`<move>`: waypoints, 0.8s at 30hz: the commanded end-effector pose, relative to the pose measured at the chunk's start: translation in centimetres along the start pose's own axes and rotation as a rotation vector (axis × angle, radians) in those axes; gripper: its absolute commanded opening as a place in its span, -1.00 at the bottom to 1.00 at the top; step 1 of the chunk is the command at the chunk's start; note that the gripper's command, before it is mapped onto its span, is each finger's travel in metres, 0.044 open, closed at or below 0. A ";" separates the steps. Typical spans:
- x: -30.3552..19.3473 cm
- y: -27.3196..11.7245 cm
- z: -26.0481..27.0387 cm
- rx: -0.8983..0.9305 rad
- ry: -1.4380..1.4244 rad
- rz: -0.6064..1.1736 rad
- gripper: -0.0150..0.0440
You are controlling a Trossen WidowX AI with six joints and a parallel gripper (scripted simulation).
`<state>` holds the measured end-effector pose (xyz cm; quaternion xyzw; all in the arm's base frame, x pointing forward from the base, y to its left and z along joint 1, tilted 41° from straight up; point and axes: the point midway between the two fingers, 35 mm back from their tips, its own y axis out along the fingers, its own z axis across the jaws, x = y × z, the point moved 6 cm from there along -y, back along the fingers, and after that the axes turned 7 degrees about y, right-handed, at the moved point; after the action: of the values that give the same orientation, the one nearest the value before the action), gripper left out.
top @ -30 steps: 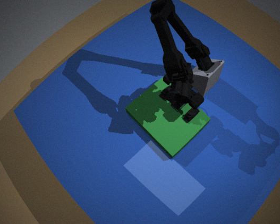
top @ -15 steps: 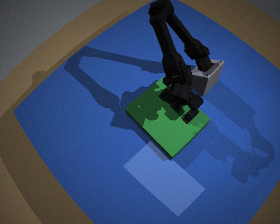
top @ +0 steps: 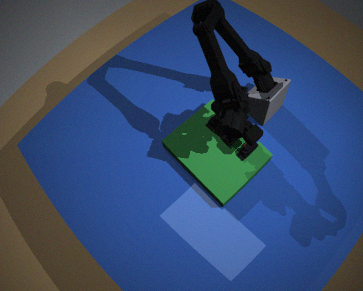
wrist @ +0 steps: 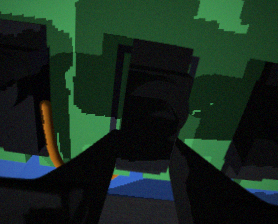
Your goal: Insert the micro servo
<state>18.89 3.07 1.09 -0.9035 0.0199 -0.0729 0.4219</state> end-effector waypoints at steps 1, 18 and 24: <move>-0.1 0.4 0.0 -0.004 -0.008 -0.002 -0.49; -0.2 -2.4 0.0 -0.002 -0.008 -0.002 0.14; -0.6 -3.2 -0.2 -0.003 -0.008 -0.002 0.14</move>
<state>18.20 4.56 3.01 -0.9068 0.0164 -0.0645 0.4164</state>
